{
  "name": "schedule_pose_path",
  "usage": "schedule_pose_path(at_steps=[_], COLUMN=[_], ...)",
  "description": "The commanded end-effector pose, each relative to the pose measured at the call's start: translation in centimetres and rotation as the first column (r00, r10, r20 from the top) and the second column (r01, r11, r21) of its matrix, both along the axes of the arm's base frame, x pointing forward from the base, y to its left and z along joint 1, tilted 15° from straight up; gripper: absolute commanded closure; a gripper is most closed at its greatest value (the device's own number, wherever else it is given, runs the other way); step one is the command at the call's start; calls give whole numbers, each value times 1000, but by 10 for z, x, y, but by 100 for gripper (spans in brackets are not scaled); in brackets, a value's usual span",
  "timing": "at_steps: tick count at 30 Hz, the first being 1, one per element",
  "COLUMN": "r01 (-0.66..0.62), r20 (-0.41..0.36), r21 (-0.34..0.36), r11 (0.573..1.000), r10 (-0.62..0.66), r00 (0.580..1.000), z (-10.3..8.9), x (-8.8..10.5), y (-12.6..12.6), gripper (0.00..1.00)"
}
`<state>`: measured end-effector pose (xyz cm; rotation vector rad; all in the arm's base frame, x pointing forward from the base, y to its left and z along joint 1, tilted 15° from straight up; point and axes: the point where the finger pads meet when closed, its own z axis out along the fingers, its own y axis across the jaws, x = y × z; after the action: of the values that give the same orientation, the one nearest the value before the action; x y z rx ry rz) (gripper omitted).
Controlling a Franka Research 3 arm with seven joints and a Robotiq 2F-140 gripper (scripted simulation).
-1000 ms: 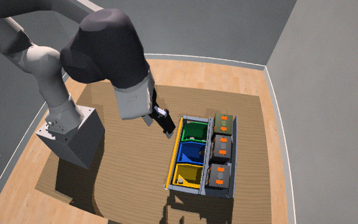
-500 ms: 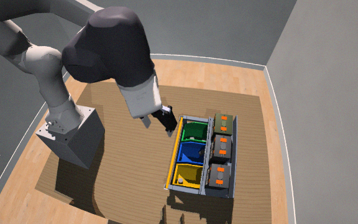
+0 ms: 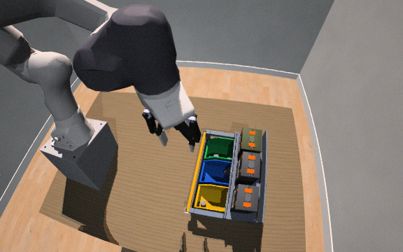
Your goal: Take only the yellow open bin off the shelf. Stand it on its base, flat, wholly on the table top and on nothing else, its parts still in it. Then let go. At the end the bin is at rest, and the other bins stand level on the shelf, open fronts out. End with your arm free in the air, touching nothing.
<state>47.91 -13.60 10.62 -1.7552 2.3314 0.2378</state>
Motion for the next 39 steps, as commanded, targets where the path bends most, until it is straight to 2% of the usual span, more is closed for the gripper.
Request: schedule_pose_path(at_steps=[1,17,22,34,39], r01=[-7,-35,-35,-35,-35], r20=[0,0,0,0,0], r21=[-1,-4,-4,-4,-4], r11=[1000,999,999,999,999], r10=[7,35,35,35,35], r00=[1000,999,999,999,999], z=[0,-1,0,0,-1], x=[0,-2,52,52,61], y=[0,-1,-12,-12,-14], gripper=[43,43,43,43,43])
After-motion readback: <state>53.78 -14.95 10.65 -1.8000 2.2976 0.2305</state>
